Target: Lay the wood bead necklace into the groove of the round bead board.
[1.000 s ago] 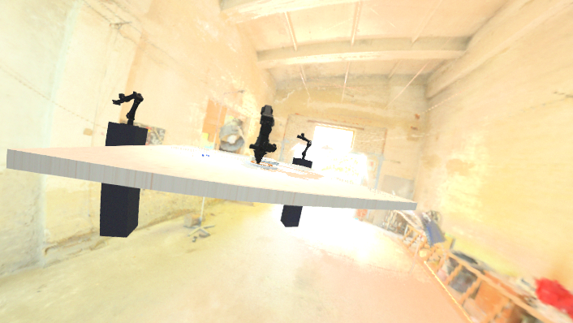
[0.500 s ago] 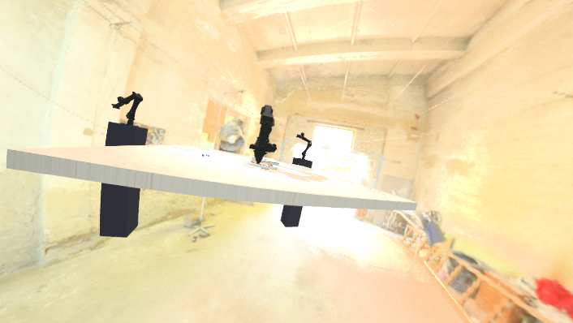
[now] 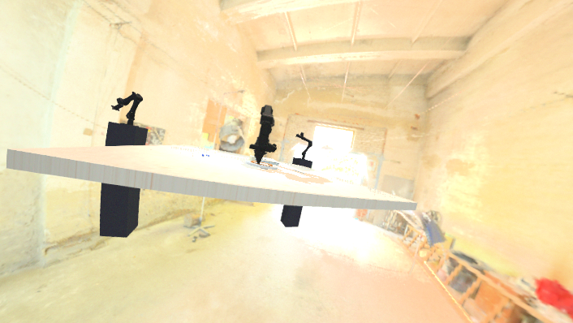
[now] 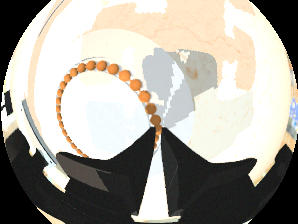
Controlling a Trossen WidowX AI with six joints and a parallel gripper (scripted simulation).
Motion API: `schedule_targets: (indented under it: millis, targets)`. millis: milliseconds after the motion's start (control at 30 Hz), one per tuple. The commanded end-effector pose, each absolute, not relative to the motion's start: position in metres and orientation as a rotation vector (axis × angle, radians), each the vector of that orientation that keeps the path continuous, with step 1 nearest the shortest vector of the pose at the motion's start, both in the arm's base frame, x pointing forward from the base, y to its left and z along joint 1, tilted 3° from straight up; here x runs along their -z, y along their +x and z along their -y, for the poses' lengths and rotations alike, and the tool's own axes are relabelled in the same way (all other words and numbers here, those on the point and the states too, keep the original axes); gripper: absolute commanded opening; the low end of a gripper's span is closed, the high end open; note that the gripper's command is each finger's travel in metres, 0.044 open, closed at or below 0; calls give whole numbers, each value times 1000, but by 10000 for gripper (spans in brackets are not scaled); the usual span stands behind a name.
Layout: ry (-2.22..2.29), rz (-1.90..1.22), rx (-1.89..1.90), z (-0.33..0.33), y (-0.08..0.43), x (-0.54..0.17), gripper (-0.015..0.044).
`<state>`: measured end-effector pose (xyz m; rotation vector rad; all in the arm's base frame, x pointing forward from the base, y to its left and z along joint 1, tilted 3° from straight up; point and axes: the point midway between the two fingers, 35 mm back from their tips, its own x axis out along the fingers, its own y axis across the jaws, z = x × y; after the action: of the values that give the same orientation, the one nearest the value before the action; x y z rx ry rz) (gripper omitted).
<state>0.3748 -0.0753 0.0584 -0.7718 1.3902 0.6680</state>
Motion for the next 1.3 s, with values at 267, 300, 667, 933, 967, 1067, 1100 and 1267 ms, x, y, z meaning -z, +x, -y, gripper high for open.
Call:
schedule_targets:
  millis: [267, 300, 667, 933, 967, 1067, 1100, 1267]
  targets:
    - [-776, -1386, -661, 76, 376, -59, 0]
    - [-775, -1387, -661, 76, 376, -61, 0]
    - [-770, -1389, -661, 77, 371, -64, 0]
    - [-770, -1389, -661, 77, 372, -56, 0]
    - [-770, -1389, -661, 77, 372, -56, 0]
    - [-772, -1385, -659, 77, 373, -59, 52]
    - [-772, -1385, -659, 77, 373, -59, 79]
    - [-772, -1385, -659, 77, 373, -59, 210]
